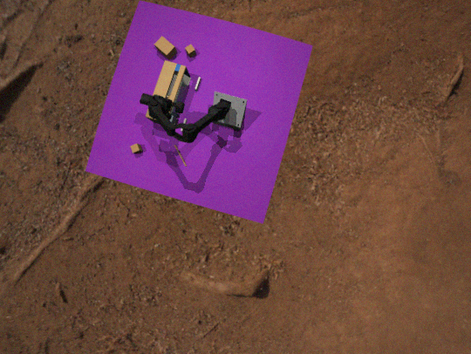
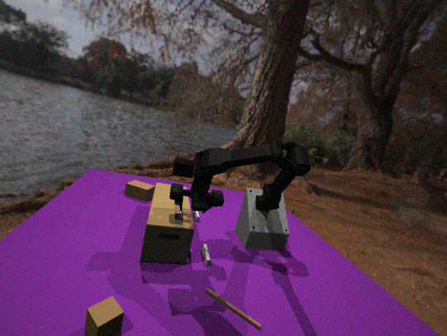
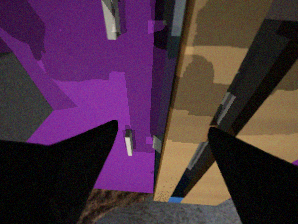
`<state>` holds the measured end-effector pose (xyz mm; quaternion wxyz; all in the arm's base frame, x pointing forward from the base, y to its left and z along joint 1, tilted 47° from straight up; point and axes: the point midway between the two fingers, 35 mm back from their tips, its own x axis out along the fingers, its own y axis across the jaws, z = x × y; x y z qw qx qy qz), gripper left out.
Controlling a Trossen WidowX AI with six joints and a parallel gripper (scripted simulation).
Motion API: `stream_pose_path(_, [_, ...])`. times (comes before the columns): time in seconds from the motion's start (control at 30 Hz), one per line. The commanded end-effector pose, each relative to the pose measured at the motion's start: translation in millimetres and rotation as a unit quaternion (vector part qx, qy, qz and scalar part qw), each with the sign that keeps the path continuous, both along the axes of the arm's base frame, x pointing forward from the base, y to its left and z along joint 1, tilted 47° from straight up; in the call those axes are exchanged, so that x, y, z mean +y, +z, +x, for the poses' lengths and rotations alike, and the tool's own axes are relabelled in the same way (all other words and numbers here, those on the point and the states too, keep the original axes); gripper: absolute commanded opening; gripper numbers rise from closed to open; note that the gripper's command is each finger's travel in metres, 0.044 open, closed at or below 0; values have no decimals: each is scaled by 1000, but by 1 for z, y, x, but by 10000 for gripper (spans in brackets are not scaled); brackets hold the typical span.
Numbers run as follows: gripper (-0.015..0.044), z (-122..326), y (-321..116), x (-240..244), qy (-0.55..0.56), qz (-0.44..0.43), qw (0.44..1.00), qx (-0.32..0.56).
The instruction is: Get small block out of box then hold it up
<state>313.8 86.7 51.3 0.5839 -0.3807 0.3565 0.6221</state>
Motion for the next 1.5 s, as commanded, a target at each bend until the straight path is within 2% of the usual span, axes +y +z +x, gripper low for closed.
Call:
stream_pose_path(0.0, [400, -1, -7, 6, 0, 2, 1000, 7])
stream_pose_path(0.73, [400, -1, -28, 34, 0, 4, 1000, 7])
stream_pose_path(0.9, [400, 1, -25, 28, 0, 2, 1000, 0])
stream_pose_path(1.47, [400, 3, -72, -14, 1, 1, 1000, 1])
